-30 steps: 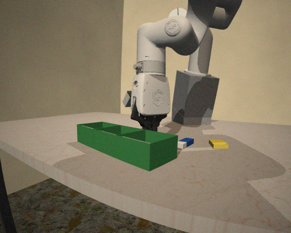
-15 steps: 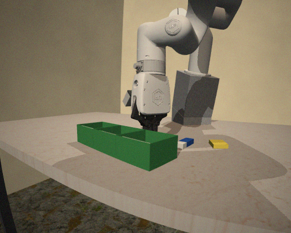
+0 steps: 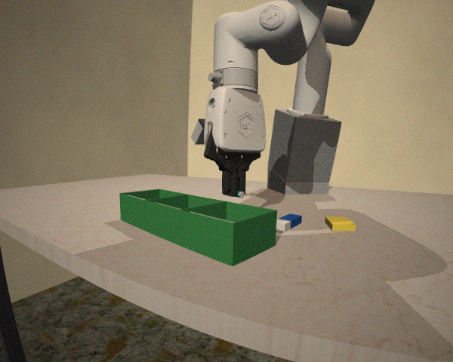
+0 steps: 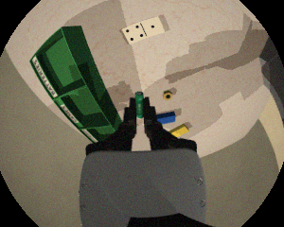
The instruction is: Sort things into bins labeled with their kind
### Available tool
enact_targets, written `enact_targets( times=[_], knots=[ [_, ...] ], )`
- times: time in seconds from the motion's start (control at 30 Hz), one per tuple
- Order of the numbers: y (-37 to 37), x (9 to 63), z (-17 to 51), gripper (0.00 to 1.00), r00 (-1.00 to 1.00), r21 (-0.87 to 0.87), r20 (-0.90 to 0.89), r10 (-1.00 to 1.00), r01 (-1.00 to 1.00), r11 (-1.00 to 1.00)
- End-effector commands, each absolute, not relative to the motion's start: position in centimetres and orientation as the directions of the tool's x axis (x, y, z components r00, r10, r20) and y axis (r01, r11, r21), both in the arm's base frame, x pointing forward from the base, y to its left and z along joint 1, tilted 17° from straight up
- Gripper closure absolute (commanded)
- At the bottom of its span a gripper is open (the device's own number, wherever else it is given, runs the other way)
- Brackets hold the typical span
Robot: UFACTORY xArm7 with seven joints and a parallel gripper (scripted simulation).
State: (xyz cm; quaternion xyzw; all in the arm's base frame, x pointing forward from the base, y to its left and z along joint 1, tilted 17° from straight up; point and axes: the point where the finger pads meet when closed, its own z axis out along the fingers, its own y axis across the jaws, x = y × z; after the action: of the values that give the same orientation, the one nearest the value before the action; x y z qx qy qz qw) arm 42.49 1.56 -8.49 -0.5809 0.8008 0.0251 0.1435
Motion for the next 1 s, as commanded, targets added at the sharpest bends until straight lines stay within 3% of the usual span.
enact_targets(
  times=[0.0,0.97],
  knots=[
    [1.2,42.3,-7.1,1.00,-0.285,-0.129,-0.259,-0.923,-0.937,0.325],
    [-1.9,44.3,-6.3,1.00,-0.285,-0.129,-0.259,-0.923,-0.937,0.325]
  ],
)
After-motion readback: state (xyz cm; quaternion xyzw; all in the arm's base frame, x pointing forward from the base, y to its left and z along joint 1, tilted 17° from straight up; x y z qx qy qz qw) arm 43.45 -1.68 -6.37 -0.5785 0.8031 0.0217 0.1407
